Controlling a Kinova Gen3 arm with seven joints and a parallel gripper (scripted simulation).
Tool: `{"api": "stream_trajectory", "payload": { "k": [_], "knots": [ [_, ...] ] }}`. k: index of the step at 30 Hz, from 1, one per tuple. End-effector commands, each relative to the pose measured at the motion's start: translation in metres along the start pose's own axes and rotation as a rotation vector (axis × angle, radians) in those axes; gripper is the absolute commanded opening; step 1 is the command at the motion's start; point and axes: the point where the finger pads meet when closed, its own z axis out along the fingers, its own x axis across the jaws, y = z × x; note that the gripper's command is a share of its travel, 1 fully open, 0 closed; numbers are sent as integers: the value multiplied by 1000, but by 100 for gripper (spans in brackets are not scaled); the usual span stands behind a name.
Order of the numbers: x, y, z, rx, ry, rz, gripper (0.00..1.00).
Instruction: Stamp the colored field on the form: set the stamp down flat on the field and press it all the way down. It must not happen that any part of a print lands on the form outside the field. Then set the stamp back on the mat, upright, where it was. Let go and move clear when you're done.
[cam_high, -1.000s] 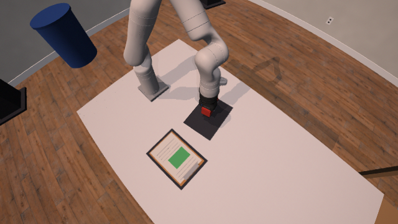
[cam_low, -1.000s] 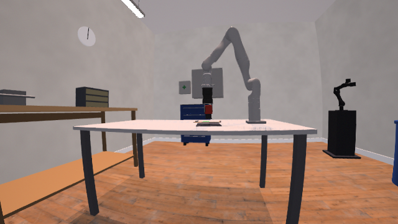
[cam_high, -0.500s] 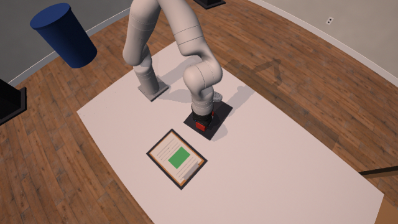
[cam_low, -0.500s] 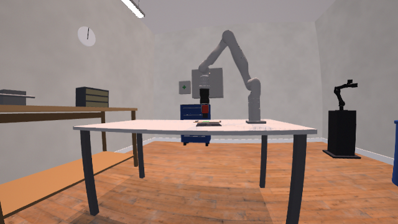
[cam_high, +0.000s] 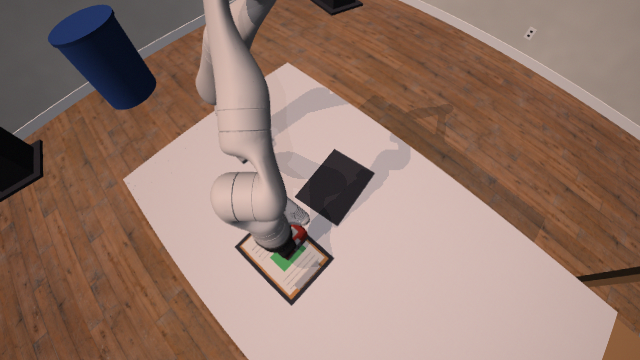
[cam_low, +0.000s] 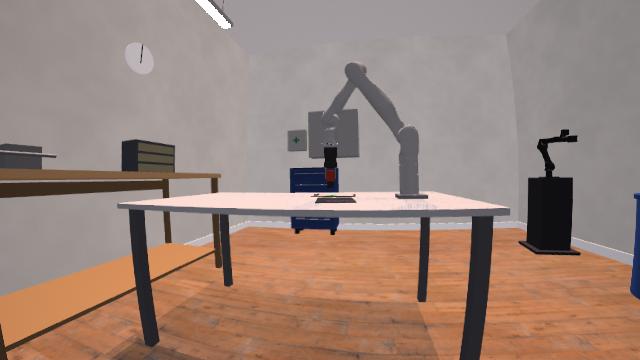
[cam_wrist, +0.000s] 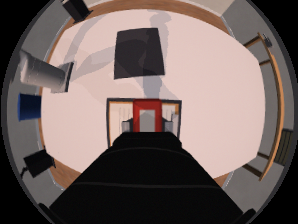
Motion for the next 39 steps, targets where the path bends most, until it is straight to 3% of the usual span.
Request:
{"api": "stream_trajectory", "payload": {
  "k": [1, 31, 39],
  "knots": [
    [-5, 21, 3, -3, -7, 37, 59],
    [-4, 24, 4, -3, -8, 39, 59],
    [-4, 24, 14, -3, -8, 39, 59]
  ]
}}
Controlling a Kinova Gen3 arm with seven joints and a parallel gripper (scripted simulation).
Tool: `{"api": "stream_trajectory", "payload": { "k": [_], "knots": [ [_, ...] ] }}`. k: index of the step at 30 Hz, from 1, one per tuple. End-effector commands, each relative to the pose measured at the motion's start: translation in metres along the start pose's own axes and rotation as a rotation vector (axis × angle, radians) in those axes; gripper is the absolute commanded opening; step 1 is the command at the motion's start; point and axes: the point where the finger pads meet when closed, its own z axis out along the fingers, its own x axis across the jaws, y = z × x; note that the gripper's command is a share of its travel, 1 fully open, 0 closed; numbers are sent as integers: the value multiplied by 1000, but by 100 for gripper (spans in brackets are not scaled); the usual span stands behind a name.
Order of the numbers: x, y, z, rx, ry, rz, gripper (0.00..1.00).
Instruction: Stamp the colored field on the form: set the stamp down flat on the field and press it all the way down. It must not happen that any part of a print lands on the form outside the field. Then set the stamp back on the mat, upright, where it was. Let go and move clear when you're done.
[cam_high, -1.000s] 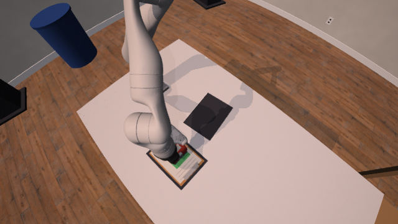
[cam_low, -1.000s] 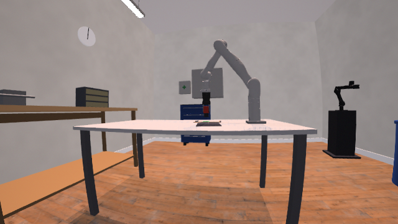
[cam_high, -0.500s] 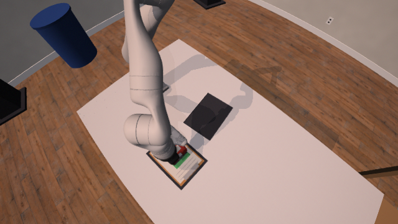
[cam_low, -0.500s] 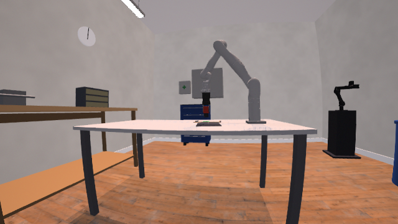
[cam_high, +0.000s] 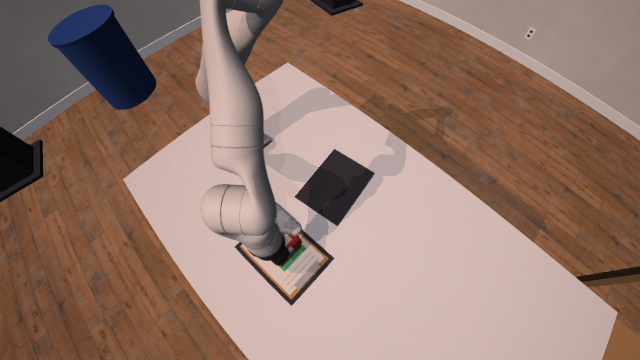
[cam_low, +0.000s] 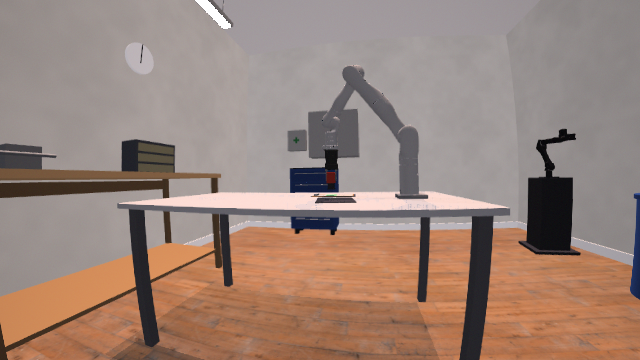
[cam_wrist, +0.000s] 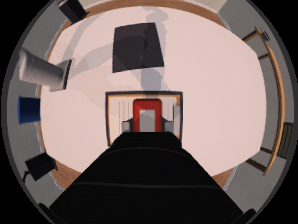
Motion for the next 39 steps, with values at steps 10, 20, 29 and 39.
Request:
{"api": "stream_trajectory", "payload": {
  "k": [10, 20, 29, 39],
  "knots": [
    [-1, 0, 22, 0, -4, 2, 59],
    [-1, 0, 33, 0, -4, 2, 59],
    [-1, 0, 33, 0, -4, 2, 59],
    [-1, 0, 51, 0, -4, 2, 59]
  ]
}}
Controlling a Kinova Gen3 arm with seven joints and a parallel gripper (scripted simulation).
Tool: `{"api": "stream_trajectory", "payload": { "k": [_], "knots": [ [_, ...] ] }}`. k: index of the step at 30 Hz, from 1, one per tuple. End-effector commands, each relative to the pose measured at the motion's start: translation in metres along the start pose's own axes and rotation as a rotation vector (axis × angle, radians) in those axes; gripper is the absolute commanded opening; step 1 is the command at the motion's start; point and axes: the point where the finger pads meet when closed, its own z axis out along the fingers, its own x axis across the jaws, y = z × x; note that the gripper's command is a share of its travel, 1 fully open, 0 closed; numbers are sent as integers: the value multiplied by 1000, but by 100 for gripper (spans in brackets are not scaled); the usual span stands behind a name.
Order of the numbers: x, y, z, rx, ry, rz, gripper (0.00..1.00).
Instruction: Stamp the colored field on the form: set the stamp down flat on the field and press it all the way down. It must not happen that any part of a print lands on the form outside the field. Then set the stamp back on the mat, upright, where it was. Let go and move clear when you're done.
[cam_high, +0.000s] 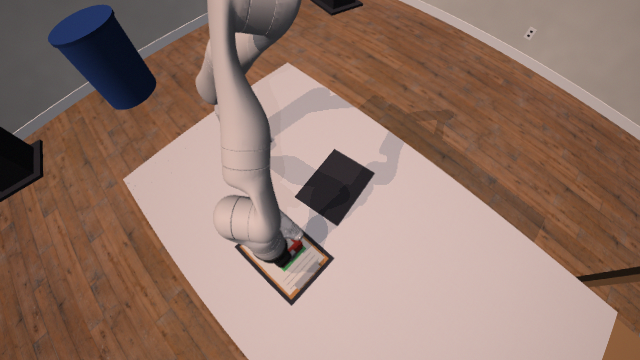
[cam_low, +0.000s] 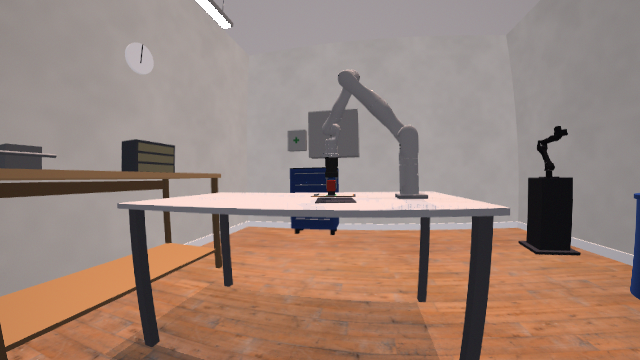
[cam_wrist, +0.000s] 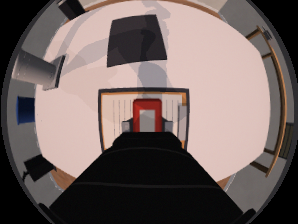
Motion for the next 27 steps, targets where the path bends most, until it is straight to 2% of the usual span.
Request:
{"api": "stream_trajectory", "payload": {
  "k": [1, 27],
  "knots": [
    [0, 0, 7, 1, -4, 3, 59],
    [0, 0, 14, 1, -4, 3, 59]
  ]
}}
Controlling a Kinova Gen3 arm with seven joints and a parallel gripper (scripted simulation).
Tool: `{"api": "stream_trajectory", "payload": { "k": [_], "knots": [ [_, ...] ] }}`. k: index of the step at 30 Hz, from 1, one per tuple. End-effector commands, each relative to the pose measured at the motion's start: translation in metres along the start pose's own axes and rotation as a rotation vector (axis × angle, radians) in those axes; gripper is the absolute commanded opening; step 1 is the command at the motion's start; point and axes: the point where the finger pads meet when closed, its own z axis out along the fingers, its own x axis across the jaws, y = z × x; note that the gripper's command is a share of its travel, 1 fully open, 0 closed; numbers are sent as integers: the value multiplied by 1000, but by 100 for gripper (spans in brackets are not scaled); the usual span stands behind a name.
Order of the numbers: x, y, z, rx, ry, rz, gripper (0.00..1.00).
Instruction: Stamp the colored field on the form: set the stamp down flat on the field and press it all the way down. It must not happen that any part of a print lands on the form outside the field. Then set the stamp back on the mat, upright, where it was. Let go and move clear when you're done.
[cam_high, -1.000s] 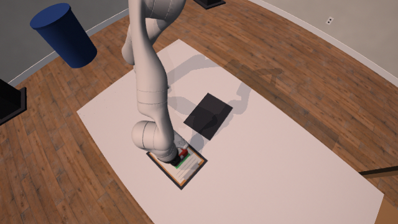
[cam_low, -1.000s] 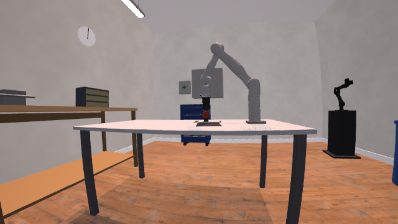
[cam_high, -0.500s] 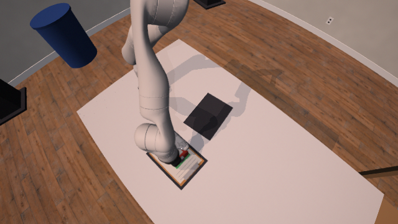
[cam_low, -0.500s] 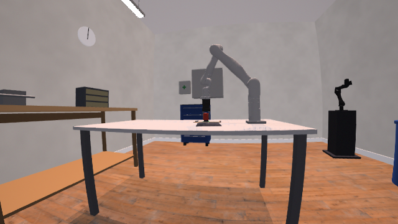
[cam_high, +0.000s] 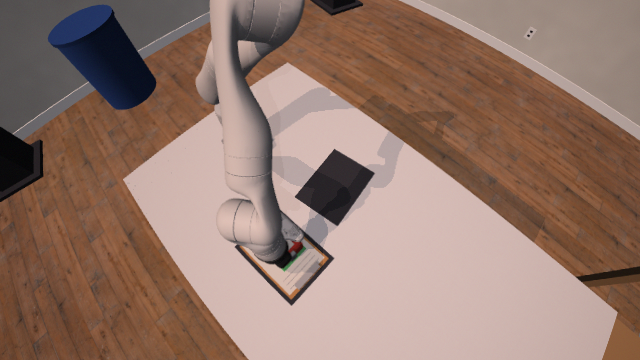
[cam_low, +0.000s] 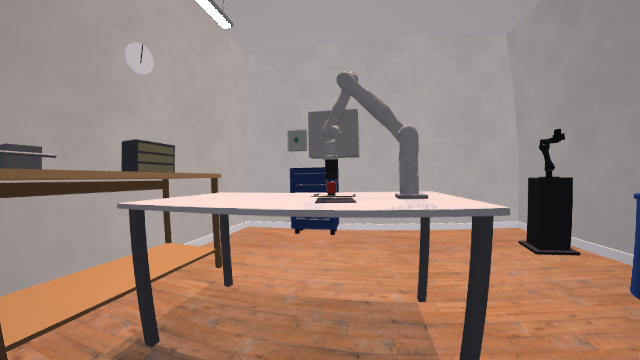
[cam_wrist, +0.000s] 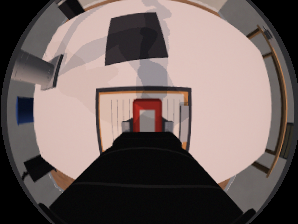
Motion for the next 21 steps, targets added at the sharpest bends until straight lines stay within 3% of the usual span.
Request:
{"api": "stream_trajectory", "payload": {
  "k": [1, 14, 21],
  "knots": [
    [0, 0, 2, -1, -2, 1, 59],
    [0, 0, 0, -1, -2, 1, 59],
    [0, 0, -17, -1, -2, 1, 59]
  ]
}}
